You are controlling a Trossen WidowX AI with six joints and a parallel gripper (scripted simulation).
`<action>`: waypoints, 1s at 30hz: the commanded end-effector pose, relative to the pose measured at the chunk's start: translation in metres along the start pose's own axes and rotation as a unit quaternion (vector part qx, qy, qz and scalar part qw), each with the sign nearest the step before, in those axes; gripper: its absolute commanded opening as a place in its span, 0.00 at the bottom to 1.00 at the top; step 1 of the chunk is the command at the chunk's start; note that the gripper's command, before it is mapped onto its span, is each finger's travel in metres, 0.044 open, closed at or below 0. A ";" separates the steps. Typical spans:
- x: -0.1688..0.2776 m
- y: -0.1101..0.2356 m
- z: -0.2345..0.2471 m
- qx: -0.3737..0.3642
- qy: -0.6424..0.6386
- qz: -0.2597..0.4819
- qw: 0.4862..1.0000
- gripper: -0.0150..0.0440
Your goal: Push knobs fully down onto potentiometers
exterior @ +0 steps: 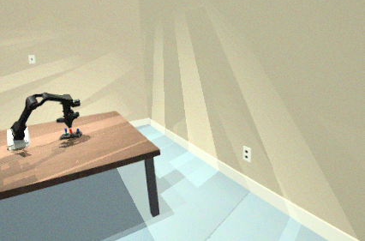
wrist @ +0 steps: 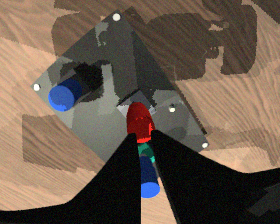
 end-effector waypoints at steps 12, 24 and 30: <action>0.081 0.024 -0.049 -0.003 0.002 0.005 1.000 0.97; 0.118 0.025 -0.083 0.001 0.001 0.003 1.000 1.00; 0.118 0.025 -0.083 0.001 0.001 0.003 1.000 1.00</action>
Point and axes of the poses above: the point midway between the two fingers, 35 mm back from their tips, its own y axis back along the fingers, its own z axis across the jaws, x = y × z, the point moved 3 cm from there along y, back along the fingers, and after that the axes turned 2 degrees about y, right-handed, at the moved point
